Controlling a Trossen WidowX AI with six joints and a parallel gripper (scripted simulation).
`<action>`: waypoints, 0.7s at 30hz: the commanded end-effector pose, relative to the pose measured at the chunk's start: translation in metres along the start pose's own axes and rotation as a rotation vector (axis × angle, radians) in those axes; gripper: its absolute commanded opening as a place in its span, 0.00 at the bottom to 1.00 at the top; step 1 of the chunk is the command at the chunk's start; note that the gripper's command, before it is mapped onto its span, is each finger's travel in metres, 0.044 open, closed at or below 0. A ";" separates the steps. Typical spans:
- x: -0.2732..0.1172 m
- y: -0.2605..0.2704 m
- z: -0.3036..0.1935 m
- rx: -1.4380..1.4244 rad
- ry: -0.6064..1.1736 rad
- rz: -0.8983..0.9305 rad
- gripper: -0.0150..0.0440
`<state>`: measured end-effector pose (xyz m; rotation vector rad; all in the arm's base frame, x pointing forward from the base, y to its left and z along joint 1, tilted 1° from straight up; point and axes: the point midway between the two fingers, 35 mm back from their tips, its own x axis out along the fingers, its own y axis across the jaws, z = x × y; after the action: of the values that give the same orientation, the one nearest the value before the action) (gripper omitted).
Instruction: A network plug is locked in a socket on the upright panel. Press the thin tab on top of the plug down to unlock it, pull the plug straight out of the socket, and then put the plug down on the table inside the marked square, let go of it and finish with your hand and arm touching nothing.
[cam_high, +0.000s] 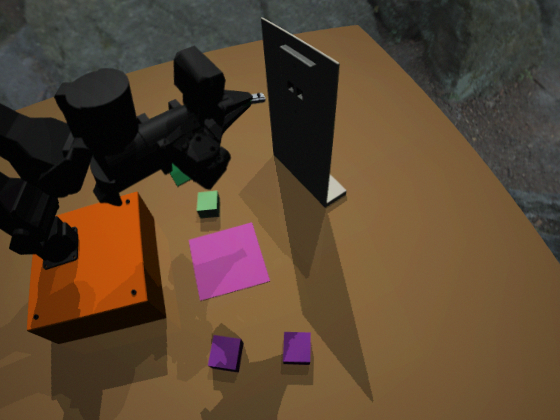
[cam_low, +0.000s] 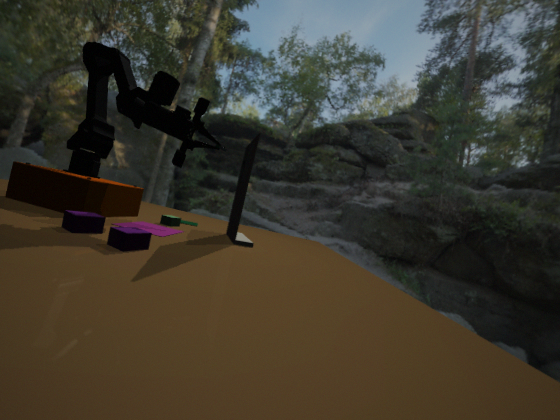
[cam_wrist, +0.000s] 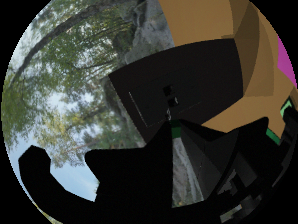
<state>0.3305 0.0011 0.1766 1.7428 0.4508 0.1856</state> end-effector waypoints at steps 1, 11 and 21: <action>0.007 -0.013 0.010 0.125 -0.078 -0.059 0.25; 0.015 -0.052 0.030 0.401 -0.305 -0.210 0.25; 0.008 -0.093 0.044 0.598 -0.571 -0.344 0.25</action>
<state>0.3390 -0.0173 0.0870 2.1309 0.4239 -0.6284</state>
